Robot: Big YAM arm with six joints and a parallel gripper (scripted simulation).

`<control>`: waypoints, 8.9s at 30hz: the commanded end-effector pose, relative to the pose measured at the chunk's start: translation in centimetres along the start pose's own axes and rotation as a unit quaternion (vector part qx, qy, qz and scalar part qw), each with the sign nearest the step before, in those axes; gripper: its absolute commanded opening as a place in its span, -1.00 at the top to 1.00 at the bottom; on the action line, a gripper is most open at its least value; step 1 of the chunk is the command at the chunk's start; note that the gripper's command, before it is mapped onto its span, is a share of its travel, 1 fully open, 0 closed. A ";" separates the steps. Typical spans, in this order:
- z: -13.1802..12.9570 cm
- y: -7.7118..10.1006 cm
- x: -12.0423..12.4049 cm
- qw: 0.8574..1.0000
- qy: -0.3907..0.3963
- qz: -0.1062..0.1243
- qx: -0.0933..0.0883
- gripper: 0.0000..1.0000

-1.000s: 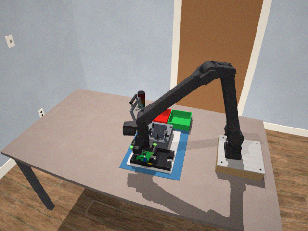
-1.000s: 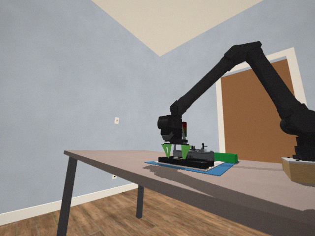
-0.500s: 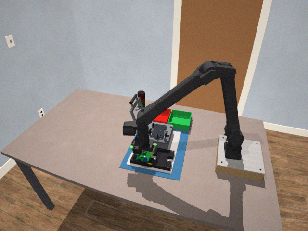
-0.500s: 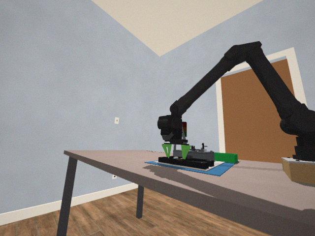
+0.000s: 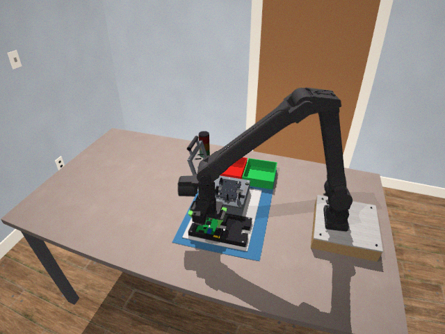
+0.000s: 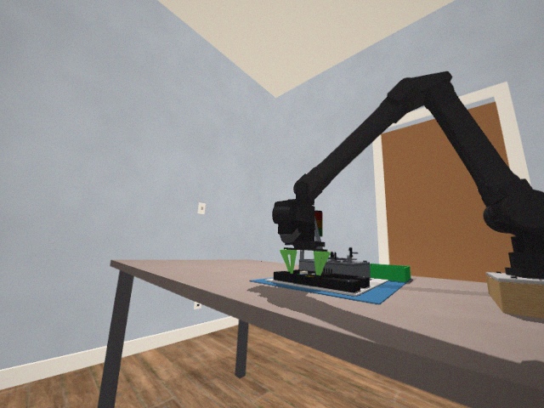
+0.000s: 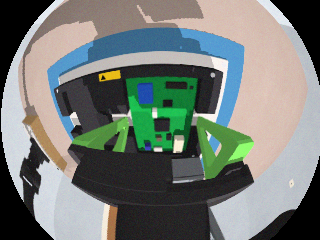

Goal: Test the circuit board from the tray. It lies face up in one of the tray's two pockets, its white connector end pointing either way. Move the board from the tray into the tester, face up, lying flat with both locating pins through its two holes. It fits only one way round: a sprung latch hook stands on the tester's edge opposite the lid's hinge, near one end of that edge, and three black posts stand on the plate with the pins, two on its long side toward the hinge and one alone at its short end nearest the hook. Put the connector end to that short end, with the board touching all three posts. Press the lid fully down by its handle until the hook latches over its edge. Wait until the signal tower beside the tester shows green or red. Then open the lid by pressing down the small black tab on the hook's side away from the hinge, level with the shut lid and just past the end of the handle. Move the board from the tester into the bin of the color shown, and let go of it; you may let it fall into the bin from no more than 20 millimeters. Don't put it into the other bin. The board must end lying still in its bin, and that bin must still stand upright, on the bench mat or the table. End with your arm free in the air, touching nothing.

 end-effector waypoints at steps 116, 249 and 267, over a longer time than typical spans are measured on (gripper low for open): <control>-1.5 1.7 0.8 1.000 -0.003 0.001 0.018 -0.83; -0.4 1.1 0.7 1.000 -0.003 0.001 0.009 -0.45; -0.4 1.1 0.7 1.000 -0.003 0.001 0.009 -0.45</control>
Point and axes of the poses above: the point where the finger pads meet when closed, its own y axis back along the fingers, its own z axis across the jaws, x = y × z, the point moved 7 cm from there along y, back along the fingers, and after that the axes turned 15 degrees about y, right-handed, at the moved point
